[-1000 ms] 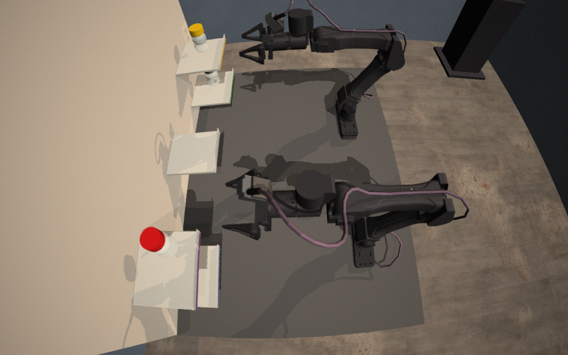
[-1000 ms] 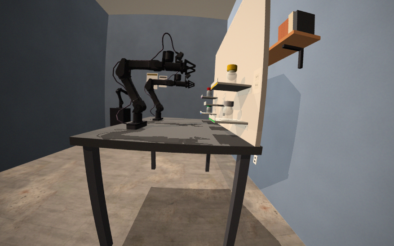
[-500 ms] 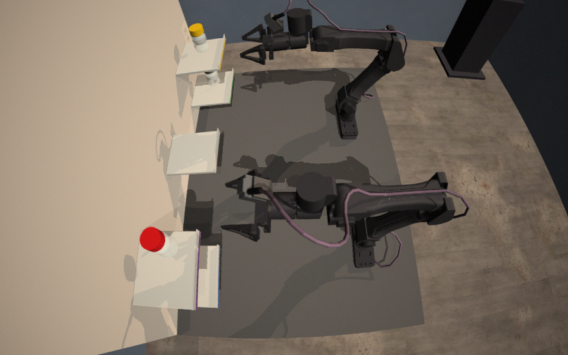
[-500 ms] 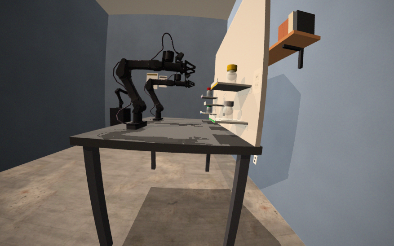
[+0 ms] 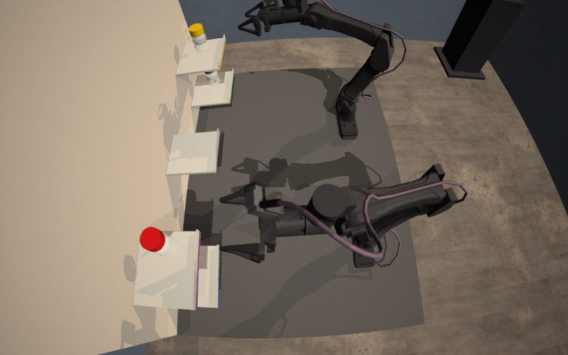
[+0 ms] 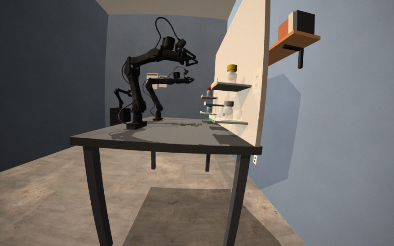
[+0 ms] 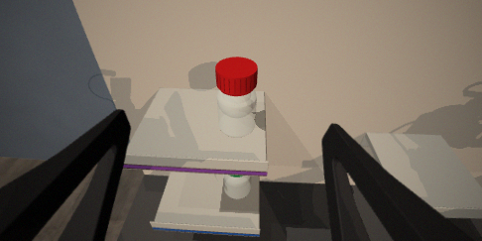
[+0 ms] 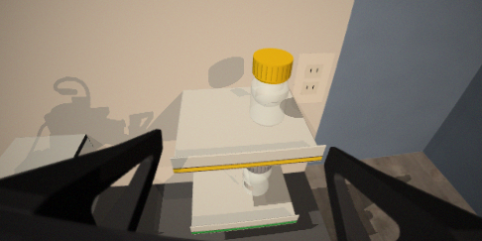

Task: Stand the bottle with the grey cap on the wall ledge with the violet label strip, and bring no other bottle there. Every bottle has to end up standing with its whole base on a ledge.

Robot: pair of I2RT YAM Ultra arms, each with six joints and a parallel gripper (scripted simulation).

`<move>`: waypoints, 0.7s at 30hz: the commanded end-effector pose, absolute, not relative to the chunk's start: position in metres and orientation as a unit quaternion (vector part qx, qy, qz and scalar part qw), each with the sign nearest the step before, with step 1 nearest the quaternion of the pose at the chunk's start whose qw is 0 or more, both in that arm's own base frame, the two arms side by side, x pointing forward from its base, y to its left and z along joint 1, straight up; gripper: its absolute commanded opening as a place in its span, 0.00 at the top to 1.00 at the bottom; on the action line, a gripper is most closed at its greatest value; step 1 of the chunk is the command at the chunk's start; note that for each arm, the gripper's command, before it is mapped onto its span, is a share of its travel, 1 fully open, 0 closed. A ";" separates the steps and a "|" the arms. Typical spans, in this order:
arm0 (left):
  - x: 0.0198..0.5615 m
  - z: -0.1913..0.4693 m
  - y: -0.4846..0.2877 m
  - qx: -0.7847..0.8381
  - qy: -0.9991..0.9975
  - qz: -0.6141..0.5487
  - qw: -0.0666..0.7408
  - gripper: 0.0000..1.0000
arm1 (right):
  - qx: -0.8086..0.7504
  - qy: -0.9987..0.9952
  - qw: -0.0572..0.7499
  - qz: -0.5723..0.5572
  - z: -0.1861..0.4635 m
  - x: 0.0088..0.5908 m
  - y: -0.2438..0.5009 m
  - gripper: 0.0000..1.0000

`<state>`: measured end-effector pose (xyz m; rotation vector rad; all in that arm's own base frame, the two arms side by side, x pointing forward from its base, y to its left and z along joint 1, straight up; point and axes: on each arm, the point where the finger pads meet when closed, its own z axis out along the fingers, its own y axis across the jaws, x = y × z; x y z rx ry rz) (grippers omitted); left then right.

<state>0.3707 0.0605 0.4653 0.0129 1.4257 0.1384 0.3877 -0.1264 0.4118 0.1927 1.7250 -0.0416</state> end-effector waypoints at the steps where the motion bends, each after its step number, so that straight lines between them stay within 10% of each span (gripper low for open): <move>1: 0.374 0.470 0.065 0.009 0.653 0.068 0.755 0.00 | 0.084 0.770 0.633 -0.010 0.422 0.388 -0.140 0.00; 21: 0.372 0.472 0.061 0.015 0.639 0.064 0.766 0.00 | 0.101 0.763 0.638 -0.029 0.437 0.390 -0.167 0.00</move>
